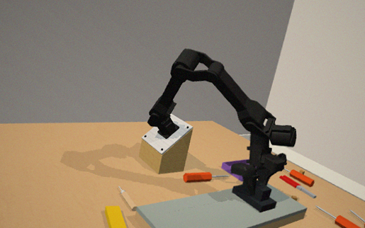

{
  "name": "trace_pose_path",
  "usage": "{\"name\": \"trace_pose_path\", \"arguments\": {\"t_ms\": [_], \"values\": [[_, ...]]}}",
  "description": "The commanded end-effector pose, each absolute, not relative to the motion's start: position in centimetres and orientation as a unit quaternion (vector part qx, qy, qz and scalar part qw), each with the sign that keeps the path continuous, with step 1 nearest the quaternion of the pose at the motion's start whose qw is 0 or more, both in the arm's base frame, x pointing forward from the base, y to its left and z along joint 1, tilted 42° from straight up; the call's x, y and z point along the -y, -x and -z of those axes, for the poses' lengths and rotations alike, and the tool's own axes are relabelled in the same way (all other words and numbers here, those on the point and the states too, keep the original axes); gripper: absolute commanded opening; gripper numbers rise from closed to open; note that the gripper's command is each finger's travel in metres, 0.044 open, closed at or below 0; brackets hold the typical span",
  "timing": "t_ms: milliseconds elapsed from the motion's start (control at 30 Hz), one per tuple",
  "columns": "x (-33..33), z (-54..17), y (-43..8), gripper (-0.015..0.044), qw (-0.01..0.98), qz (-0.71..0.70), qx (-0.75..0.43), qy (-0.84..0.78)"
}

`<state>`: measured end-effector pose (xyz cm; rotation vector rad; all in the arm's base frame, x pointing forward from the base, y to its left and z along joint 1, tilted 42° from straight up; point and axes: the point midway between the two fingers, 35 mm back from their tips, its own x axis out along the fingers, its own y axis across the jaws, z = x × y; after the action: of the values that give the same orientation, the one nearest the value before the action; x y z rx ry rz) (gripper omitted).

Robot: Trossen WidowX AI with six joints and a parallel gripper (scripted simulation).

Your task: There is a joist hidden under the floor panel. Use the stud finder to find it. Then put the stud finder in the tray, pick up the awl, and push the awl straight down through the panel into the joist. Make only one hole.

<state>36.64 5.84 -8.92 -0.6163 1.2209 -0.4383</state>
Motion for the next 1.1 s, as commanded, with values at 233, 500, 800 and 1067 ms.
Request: {"name": "trace_pose_path", "arguments": {"t_ms": [233,500,800,1067], "values": [[-4.3,7.6,-36.6,0.0000,0.752,0.206,-0.558,0.284],[-3.4,6.9,-36.6,0.0000,0.752,0.206,-0.558,0.284],[-2.5,6.1,-36.7,0.0000,0.752,0.206,-0.558,0.284],[-1.6,5.4,-36.7,0.0000,0.752,0.206,-0.558,0.284]]}}
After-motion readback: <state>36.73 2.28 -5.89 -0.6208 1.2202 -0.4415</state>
